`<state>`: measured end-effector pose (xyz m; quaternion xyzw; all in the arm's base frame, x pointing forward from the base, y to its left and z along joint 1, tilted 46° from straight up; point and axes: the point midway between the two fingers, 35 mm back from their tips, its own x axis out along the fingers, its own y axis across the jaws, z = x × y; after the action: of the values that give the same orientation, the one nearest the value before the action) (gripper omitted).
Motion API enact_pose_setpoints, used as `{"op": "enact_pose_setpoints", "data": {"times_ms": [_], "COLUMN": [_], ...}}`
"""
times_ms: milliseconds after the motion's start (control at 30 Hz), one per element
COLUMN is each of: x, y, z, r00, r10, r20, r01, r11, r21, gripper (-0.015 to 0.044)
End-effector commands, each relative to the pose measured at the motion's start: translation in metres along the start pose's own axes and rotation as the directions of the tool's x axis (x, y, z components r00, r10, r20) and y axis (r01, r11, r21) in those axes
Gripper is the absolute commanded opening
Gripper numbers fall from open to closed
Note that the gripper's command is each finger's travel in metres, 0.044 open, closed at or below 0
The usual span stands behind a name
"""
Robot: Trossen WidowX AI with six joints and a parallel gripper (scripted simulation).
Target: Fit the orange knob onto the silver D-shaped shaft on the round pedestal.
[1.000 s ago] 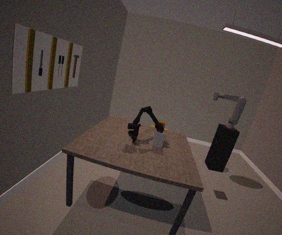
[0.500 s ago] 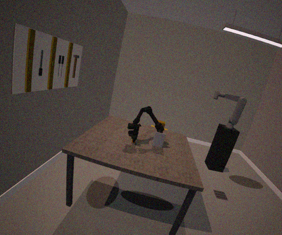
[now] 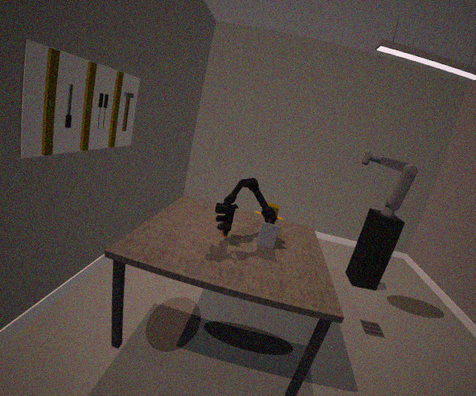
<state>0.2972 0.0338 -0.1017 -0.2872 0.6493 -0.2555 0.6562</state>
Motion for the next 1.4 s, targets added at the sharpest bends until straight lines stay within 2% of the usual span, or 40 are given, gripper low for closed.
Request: {"op": "enact_pose_setpoints", "data": {"times_ms": [0,967,1367], "x": [-0.018,-0.107,-0.105], "y": [0.002,0.005,-0.014], "z": [0.005,0.006,0.014], "r00": [1.0,1.0,1.0], "r10": [0.012,-0.002,0.006], "r20": [0.009,-0.014,-0.014], "r01": [-0.012,0.003,-0.006], "r11": [1.0,0.999,0.999], "r21": [0.01,0.04,0.038], "gripper": [0.0,0.0,0.0]}}
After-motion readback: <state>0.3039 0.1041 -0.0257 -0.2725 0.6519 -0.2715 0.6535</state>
